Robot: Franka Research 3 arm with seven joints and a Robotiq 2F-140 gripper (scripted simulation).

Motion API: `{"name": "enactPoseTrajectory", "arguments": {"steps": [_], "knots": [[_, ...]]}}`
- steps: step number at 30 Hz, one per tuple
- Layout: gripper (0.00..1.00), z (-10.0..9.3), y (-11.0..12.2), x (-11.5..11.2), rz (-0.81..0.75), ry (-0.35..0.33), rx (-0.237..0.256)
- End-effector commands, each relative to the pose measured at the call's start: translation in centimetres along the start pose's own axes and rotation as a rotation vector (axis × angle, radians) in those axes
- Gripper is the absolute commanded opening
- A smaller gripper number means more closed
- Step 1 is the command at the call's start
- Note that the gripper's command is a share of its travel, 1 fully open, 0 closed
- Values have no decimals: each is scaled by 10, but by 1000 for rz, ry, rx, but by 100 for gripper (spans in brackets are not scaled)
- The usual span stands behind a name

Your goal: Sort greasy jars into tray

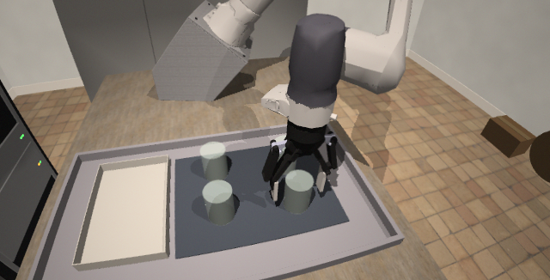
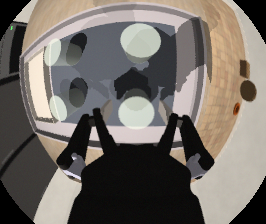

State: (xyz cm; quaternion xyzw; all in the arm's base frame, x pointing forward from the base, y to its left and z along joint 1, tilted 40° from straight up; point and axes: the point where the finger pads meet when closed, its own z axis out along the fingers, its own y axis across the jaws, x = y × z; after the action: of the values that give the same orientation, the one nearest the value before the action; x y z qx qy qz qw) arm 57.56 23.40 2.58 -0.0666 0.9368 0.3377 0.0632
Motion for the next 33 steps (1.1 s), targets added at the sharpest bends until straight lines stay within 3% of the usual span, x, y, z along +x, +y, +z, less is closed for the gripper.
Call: {"name": "enactPoseTrajectory", "arguments": {"steps": [1,33], "knots": [[62,1,1,-1,-8,-3,0],[56,1,1,-1,-8,-3,0]]}}
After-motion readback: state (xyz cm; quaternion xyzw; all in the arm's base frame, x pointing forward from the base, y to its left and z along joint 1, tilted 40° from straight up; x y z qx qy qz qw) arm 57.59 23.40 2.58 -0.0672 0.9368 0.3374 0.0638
